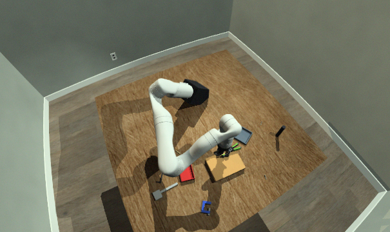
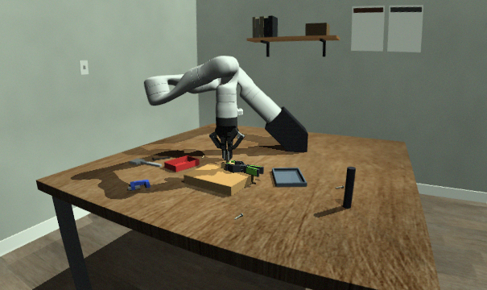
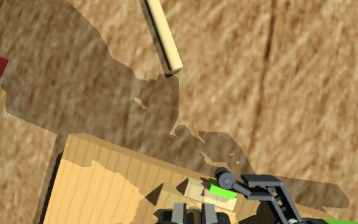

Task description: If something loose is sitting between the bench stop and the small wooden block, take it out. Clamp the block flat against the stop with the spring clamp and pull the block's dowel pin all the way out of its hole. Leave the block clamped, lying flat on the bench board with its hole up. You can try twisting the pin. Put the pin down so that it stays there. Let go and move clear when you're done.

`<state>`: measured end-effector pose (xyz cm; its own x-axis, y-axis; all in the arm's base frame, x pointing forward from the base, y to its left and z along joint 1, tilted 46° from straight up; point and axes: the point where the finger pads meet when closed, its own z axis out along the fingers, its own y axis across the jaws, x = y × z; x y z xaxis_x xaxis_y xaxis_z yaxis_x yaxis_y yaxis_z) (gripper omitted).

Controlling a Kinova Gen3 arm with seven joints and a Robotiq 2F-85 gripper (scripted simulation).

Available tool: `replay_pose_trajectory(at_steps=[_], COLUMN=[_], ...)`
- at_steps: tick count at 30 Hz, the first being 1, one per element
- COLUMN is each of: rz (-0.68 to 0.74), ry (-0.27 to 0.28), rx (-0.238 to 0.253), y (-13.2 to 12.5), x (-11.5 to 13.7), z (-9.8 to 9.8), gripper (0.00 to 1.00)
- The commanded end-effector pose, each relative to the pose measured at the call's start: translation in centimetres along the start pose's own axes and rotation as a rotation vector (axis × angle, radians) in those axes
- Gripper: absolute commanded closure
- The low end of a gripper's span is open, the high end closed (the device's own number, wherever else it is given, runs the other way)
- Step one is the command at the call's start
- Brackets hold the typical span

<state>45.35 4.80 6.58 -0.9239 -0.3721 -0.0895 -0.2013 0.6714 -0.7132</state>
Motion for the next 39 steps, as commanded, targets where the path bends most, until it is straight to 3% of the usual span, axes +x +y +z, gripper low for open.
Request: replay_pose_trajectory(at_steps=[1, 39], rz=[0.028, 0.301], ry=[-0.004, -0.003], rx=[-0.001, -0.001], y=[0.03, 0.03], x=[-0.09, -0.09], z=[-0.15, -0.17], gripper=[0.90, 0.90])
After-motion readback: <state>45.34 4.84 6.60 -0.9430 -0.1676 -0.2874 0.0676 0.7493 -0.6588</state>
